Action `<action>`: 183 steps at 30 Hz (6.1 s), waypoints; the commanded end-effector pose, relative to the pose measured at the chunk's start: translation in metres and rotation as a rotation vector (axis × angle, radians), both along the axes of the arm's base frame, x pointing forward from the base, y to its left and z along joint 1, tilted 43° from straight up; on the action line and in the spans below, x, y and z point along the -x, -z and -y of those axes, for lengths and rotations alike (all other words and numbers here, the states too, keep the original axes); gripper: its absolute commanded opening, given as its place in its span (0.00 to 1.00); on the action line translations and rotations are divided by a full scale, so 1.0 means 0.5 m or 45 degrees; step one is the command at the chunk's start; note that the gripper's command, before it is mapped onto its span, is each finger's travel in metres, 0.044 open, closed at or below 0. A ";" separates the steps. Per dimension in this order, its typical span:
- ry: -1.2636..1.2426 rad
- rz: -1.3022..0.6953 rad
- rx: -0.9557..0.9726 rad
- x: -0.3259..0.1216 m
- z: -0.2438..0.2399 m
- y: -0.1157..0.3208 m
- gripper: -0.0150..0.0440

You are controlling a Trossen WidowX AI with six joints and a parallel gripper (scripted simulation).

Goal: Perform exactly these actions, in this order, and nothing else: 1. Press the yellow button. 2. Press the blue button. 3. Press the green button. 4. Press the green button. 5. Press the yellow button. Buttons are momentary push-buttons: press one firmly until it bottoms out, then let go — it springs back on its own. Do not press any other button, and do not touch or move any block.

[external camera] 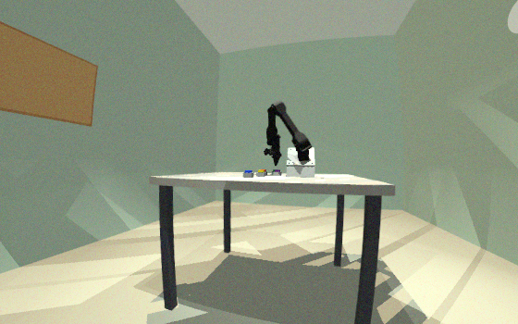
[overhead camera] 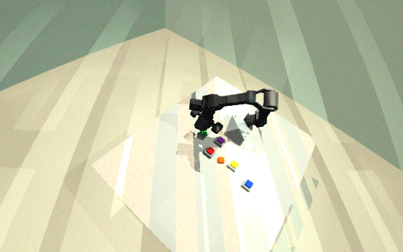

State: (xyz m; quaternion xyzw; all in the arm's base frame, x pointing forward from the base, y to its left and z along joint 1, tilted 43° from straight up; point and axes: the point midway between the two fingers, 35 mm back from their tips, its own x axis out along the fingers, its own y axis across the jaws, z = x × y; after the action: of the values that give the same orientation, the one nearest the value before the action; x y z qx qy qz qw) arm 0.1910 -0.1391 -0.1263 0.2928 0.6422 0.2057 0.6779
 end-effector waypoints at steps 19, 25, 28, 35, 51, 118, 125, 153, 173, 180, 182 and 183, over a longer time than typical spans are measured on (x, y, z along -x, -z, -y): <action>0.006 0.000 -0.007 -0.006 -0.048 0.049 0.29; 0.006 0.000 -0.007 -0.006 -0.048 0.049 0.29; 0.006 0.000 -0.007 -0.006 -0.048 0.049 0.29; 0.006 0.000 -0.007 -0.006 -0.048 0.049 0.29; 0.006 -0.001 -0.005 -0.001 -0.008 0.005 0.29; 0.047 -0.052 0.028 -0.083 -0.023 -0.216 0.29; 0.027 -0.015 0.012 -0.135 -0.195 -0.367 0.29; 0.006 0.001 -0.027 -0.139 -0.378 -0.330 0.29; 0.006 0.002 -0.030 -0.143 -0.412 -0.294 0.29; 0.006 0.002 -0.030 -0.143 -0.412 -0.294 0.29; 0.006 0.002 -0.030 -0.143 -0.412 -0.294 0.29; 0.006 0.002 -0.030 -0.143 -0.412 -0.294 0.29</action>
State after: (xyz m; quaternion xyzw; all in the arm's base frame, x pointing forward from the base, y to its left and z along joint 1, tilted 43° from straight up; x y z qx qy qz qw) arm 0.2628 0.0664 0.0207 0.2990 0.6384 0.2120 0.6768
